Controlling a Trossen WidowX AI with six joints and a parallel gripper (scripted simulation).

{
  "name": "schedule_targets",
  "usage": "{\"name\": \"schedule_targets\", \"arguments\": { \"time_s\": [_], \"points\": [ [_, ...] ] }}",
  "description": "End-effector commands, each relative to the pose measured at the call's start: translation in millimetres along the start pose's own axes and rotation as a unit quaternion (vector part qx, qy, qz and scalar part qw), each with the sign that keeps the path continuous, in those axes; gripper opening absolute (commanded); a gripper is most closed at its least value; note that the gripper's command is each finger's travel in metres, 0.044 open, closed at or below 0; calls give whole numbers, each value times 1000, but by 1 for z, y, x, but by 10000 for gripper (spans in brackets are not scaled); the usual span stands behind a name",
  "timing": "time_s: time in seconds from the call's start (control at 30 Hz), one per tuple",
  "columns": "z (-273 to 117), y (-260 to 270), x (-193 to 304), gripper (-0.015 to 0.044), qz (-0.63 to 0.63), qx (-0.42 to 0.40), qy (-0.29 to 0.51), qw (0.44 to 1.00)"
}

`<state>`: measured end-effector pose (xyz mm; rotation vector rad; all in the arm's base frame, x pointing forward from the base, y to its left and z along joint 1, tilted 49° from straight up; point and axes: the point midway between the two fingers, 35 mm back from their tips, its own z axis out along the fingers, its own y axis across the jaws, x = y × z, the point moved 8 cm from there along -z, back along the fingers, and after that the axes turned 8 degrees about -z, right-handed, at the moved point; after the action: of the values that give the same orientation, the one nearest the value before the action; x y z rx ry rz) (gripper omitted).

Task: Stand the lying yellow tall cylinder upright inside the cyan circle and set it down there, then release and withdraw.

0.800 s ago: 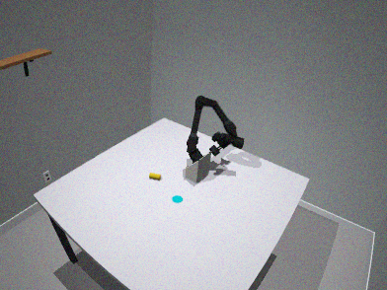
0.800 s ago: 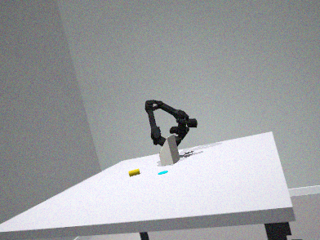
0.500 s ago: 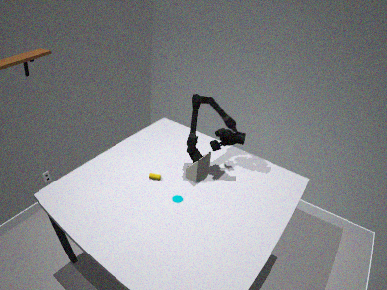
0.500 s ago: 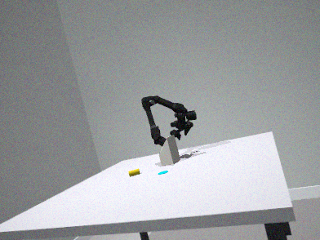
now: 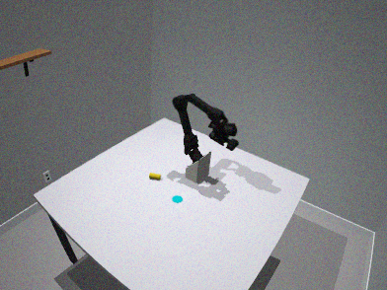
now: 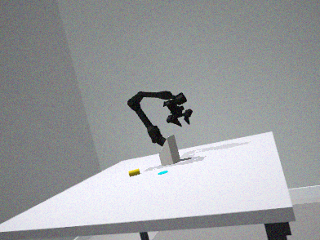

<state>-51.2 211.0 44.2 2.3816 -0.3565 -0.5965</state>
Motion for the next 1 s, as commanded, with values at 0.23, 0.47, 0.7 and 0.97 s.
{"name": "schedule_targets", "arguments": {
  "time_s": [0.23, 0.47, 0.7, 0.97],
  "points": [
    [-84, 12, 89, 309, 448, 159, 1, 880],
    [-121, 53, 158, 309, 724, 235, -28, 649],
    [-138, 119, 218, 309, 906, 274, -59, 316],
    [-132, 213, 258, 309, 949, 279, -71, -126]
  ]
}}
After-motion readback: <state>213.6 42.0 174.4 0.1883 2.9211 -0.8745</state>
